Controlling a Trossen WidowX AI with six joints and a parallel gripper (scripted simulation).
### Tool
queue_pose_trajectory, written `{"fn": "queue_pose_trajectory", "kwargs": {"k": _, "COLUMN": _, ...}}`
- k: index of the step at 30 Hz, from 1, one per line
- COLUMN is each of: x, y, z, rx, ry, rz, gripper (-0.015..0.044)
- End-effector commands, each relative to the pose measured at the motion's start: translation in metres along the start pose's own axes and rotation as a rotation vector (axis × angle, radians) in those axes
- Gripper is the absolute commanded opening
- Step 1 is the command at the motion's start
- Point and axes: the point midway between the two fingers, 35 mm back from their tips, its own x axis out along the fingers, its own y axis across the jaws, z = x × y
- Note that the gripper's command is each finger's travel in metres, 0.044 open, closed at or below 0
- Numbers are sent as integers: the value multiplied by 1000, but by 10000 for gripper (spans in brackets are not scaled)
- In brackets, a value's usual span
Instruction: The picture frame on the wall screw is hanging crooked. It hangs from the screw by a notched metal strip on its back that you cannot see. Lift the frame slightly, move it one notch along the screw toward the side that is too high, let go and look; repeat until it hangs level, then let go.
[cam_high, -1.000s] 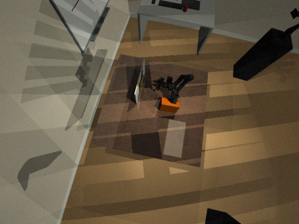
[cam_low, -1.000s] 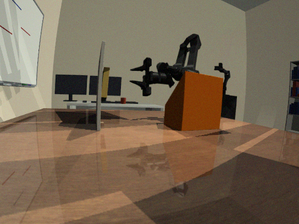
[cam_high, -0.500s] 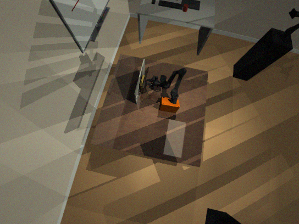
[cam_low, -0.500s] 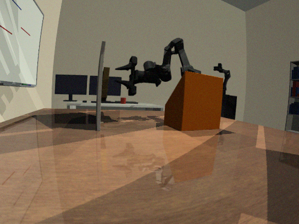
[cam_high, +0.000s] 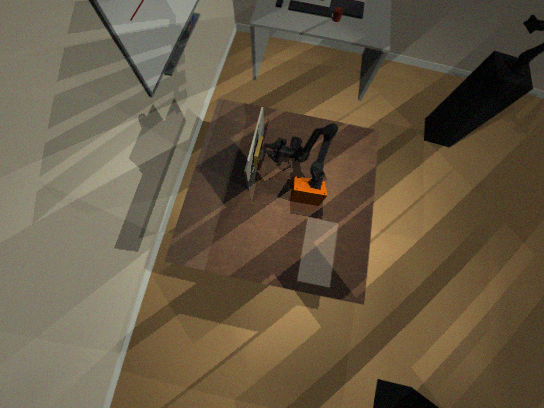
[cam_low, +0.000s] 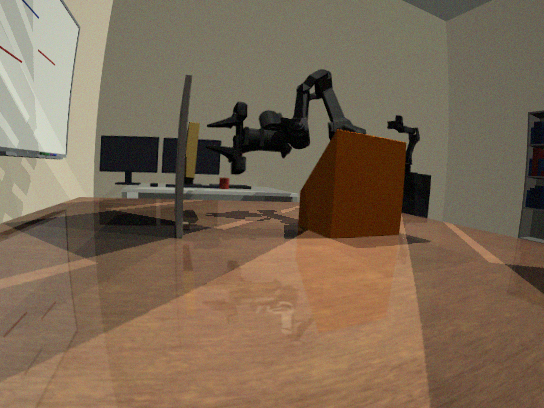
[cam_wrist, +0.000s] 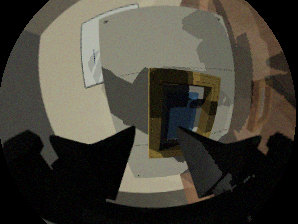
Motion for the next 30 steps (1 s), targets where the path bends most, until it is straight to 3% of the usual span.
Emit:
{"fn": "queue_pose_trajectory", "kwargs": {"k": 1, "x": 3, "y": 1, "z": 2, "rx": -9, "ry": -5, "rz": 2, "gripper": 260}}
{"fn": "queue_pose_trajectory", "kwargs": {"k": 30, "x": 40, "y": 1, "z": 2, "rx": -9, "ry": -6, "rz": 4, "gripper": 260}}
